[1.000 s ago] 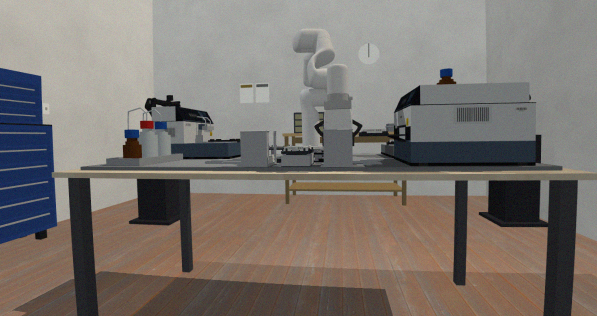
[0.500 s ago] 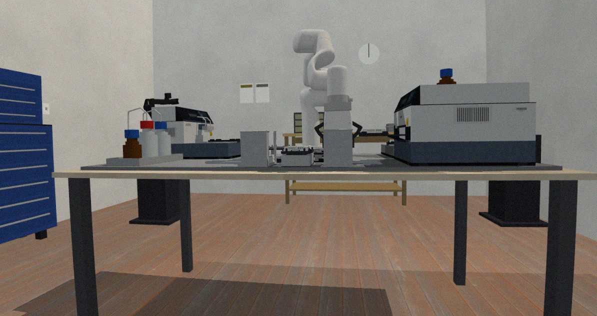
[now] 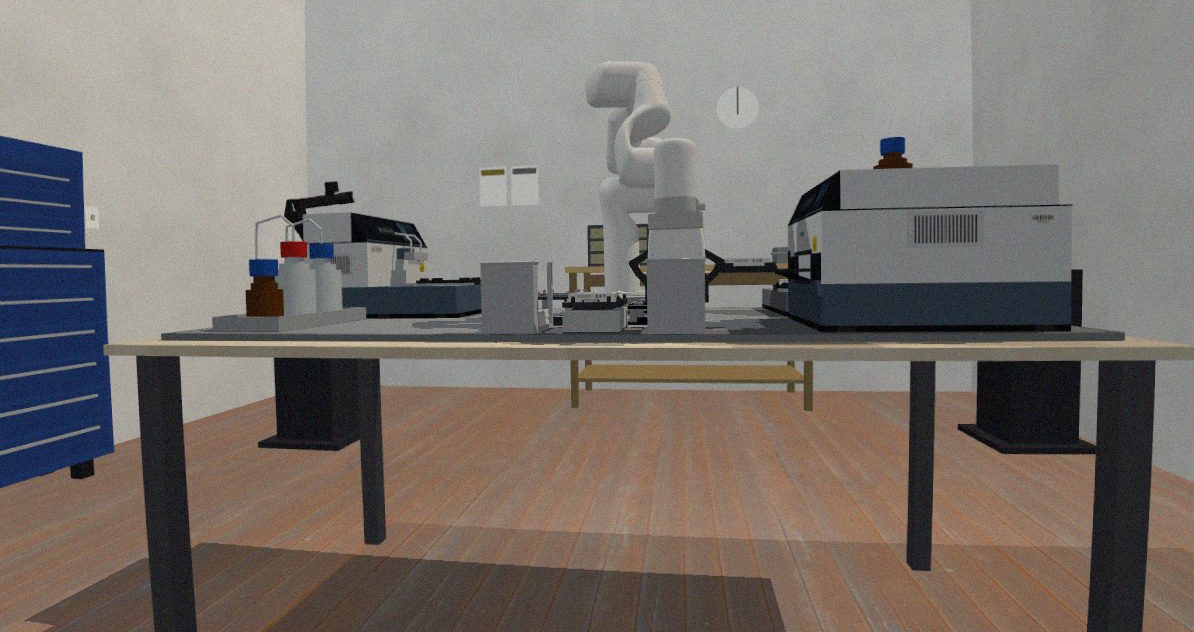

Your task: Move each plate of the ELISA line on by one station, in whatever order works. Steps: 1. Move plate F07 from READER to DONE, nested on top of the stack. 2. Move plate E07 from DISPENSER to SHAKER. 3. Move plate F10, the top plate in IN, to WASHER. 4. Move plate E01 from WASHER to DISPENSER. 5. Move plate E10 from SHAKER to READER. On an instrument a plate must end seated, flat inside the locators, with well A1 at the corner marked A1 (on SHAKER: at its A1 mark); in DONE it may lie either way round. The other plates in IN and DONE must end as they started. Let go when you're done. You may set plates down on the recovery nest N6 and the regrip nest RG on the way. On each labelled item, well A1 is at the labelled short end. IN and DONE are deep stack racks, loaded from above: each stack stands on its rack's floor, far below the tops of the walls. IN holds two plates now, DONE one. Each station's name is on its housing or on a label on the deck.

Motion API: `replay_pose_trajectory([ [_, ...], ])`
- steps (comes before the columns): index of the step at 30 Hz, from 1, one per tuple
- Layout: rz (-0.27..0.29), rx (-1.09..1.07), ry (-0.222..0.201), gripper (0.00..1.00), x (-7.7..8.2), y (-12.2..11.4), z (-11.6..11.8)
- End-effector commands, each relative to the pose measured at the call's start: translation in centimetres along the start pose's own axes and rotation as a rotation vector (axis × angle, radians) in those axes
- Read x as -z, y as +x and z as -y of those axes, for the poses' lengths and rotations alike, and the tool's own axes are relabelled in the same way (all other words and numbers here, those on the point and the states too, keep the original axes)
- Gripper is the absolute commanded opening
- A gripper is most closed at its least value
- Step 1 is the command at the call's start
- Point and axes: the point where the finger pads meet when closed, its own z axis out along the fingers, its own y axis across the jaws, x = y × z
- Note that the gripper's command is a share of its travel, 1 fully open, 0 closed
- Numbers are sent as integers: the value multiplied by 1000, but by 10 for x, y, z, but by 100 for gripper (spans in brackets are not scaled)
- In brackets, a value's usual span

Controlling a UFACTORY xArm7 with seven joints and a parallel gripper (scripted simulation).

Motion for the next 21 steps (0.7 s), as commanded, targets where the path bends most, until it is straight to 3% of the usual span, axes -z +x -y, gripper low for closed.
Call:
replay_pose_trajectory([
  [1,-6,0,2,100,2,2,1],
  [21,-6,0,2,100,-2,2,1],
])
